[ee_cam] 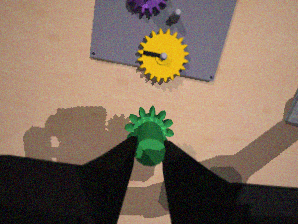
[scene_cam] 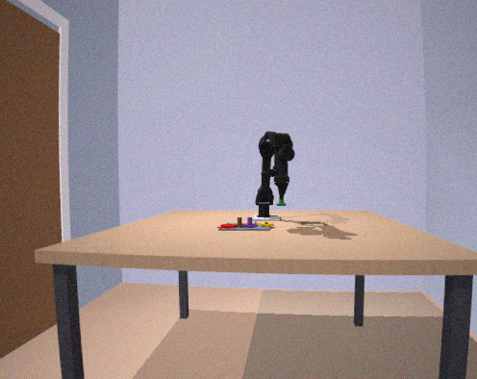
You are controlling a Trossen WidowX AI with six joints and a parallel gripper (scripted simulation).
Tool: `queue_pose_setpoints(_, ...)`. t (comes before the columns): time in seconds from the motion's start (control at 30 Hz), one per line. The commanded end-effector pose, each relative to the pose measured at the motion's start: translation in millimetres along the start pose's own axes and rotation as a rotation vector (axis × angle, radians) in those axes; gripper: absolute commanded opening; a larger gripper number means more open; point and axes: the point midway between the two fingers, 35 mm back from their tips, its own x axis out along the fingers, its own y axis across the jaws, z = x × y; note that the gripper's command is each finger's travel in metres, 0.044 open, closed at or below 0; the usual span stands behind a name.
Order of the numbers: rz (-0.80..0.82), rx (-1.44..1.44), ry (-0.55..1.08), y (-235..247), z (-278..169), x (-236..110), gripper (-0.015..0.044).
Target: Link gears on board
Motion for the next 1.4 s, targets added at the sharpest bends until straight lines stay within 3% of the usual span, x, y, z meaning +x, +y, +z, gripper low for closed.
queue_pose_setpoints(0.0, 0.006, -0.003, 0.000, -1, 1, -11, 0.0000)
queue_pose_setpoints(0.67, 0.006, -0.003, 0.000, -8, 3, -48, 0.0000)
queue_pose_setpoints(1.37, 0.005, -0.003, -0.003, -3, 41, -19, 0.0000)
